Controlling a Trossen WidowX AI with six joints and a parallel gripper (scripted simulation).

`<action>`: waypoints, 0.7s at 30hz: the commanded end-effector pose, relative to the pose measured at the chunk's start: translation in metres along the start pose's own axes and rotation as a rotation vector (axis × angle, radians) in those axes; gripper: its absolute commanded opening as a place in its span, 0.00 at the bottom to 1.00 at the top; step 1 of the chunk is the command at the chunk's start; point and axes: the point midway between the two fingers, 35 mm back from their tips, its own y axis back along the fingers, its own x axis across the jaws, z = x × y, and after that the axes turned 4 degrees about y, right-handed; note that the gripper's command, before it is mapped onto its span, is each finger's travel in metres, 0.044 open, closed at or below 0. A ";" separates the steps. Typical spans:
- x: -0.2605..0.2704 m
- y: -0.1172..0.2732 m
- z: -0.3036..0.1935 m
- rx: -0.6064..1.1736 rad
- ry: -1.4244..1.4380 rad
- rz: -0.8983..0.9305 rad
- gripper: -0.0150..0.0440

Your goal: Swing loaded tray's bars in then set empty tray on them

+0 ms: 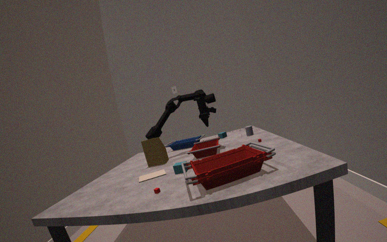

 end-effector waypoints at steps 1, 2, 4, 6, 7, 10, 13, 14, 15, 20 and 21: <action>-0.004 -0.011 -0.001 0.014 -0.001 -0.001 0.40; -0.011 -0.012 0.000 0.014 -0.002 -0.004 0.40; -0.033 -0.014 0.000 0.014 -0.005 -0.016 0.40; -0.063 -0.019 -0.001 0.015 -0.009 -0.031 0.40; -0.077 -0.020 -0.003 0.016 -0.010 -0.037 0.40; -0.111 -0.026 -0.006 0.017 -0.010 -0.042 0.40; -0.164 -0.036 -0.016 0.016 -0.005 -0.036 0.40; -0.182 -0.039 -0.021 0.015 -0.002 -0.033 0.40; -0.198 -0.043 -0.026 0.015 0.000 -0.029 0.40; -0.253 -0.059 -0.050 0.011 0.009 -0.013 0.40; -0.254 -0.059 -0.050 0.011 0.009 -0.012 0.40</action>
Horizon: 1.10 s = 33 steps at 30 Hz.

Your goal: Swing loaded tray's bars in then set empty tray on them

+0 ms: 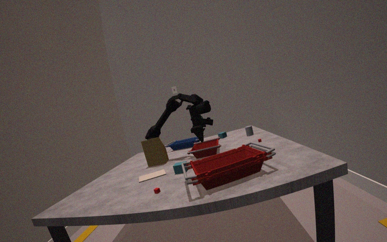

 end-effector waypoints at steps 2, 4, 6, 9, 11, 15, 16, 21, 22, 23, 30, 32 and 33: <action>-0.014 -0.010 -0.008 0.009 0.022 0.005 0.40; -0.014 -0.010 -0.008 0.009 0.022 0.005 0.40; -0.014 -0.010 -0.008 0.009 0.022 0.005 0.40; -0.014 -0.015 -0.007 0.009 0.022 0.004 0.40; -0.014 -0.023 -0.007 0.009 0.022 0.004 0.40; -0.014 -0.045 -0.007 0.009 0.022 0.005 0.40; -0.014 -0.050 -0.007 0.009 0.022 0.005 0.40; -0.013 -0.070 -0.008 0.009 0.022 0.007 0.40; -0.013 -0.070 -0.008 0.009 0.022 0.007 0.40; -0.013 -0.070 -0.008 0.009 0.022 0.007 0.40; -0.003 -0.051 -0.007 0.009 0.022 0.007 0.40; 0.001 -0.045 -0.007 0.009 0.022 0.007 0.40; 0.002 -0.043 -0.007 0.009 0.022 0.007 0.40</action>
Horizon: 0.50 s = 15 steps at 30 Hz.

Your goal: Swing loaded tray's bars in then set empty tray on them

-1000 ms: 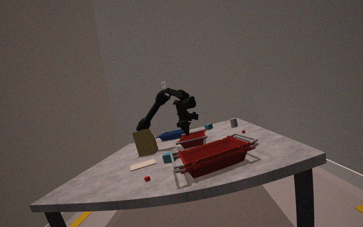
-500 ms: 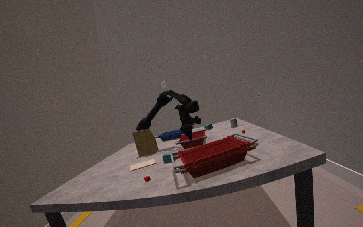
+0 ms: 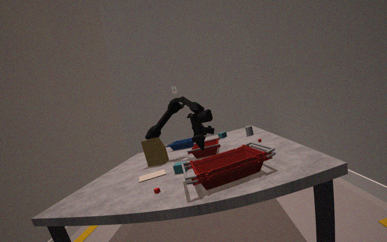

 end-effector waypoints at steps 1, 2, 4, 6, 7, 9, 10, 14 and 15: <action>0.011 0.008 0.001 0.001 0.003 0.011 0.40; 0.014 0.010 0.001 0.002 0.003 0.011 0.40; 0.020 0.013 0.001 0.002 0.003 0.012 0.40; 0.025 0.014 0.002 0.002 0.003 0.012 0.40; 0.028 0.015 0.002 0.002 0.003 0.012 0.40; 0.033 0.015 0.002 0.002 0.003 0.012 0.40; 0.036 0.015 0.002 0.002 0.003 0.012 0.40; 0.048 0.012 0.003 0.002 0.003 0.013 0.40; 0.051 0.011 0.003 0.002 0.003 0.013 0.40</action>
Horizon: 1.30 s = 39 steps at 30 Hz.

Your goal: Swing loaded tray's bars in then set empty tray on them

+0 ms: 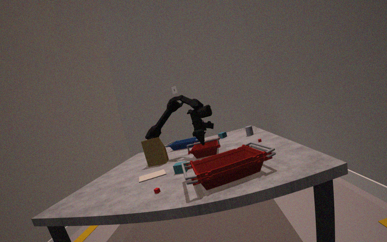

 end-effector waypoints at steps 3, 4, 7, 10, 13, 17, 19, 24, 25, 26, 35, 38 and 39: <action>0.026 -0.021 -0.001 0.022 0.001 0.016 0.40; 0.030 -0.025 -0.001 0.022 0.001 0.016 0.40; 0.033 -0.029 -0.001 0.022 0.001 0.017 0.40; 0.033 -0.022 0.000 0.022 0.001 0.016 0.40; 0.031 -0.007 0.001 0.022 0.001 0.015 0.40; 0.029 0.015 0.002 0.022 0.001 0.015 0.40; 0.029 0.017 0.002 0.022 0.001 0.015 0.40; 0.029 0.010 0.002 0.015 -0.007 0.019 0.40; 0.029 0.010 0.002 0.015 -0.007 0.019 0.40; 0.029 0.010 0.002 0.015 -0.007 0.019 0.40; 0.029 0.010 0.002 0.015 -0.007 0.019 0.40; 0.029 0.010 0.002 0.015 -0.007 0.019 0.40; 0.029 0.010 0.002 0.015 -0.007 0.019 0.40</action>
